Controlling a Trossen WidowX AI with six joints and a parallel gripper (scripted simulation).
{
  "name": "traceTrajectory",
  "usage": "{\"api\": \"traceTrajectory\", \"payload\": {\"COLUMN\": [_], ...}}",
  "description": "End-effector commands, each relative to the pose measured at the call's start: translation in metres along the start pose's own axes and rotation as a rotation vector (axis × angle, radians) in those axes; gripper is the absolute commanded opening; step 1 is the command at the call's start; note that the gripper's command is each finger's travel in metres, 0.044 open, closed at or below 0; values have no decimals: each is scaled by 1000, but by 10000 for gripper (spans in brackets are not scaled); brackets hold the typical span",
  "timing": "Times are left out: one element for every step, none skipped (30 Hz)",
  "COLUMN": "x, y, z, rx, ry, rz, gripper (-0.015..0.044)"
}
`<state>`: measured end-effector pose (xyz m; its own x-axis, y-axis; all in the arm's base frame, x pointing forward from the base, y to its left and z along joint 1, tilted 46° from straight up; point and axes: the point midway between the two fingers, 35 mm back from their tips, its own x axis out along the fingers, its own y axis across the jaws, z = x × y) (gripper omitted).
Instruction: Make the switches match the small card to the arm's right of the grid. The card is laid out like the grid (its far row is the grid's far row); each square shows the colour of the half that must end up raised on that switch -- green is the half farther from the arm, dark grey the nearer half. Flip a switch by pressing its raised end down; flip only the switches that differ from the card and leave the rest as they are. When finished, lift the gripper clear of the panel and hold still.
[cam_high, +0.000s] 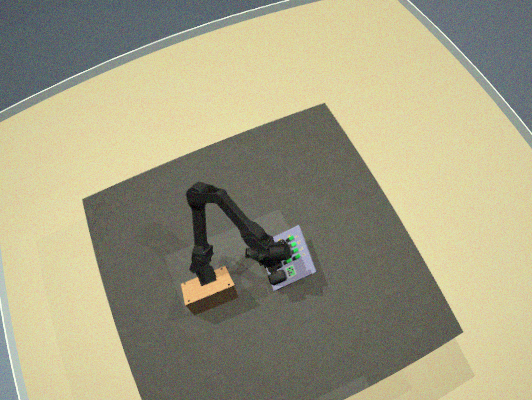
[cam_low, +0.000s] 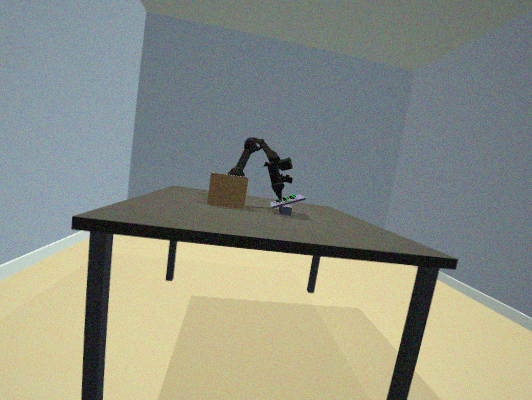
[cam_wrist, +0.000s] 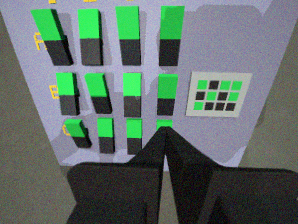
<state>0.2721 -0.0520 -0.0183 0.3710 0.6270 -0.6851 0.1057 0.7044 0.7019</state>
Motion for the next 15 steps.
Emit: {"api": "traceTrajectory", "payload": {"x": [-3,-10,-24,-40,-54,-62,-64,-64,-64,-64,-64,-65,-66,-68,-70], "y": [0,-1,-2,-2,-2,-1,-1,-1,-1,-1,-1,1,7,18,30], "z": [0,0,1,0,-1,-2,-3,-3,-3,-3,-3,-1,5,14,22], "rx": [0,1,2,3,4,5,5,5,5,5,5,5,5,5,5], "ry": [-1,-4,-9,-15,-21,-25,-26,-26,-26,-26,-26,-26,-26,-26,-26], "rz": [0,-2,-3,-3,-2,0,0,0,0,0,0,0,-1,0,1], "gripper": [0,0,0,0,0,0,0,0,0,0,0,0,0,0,0]}}
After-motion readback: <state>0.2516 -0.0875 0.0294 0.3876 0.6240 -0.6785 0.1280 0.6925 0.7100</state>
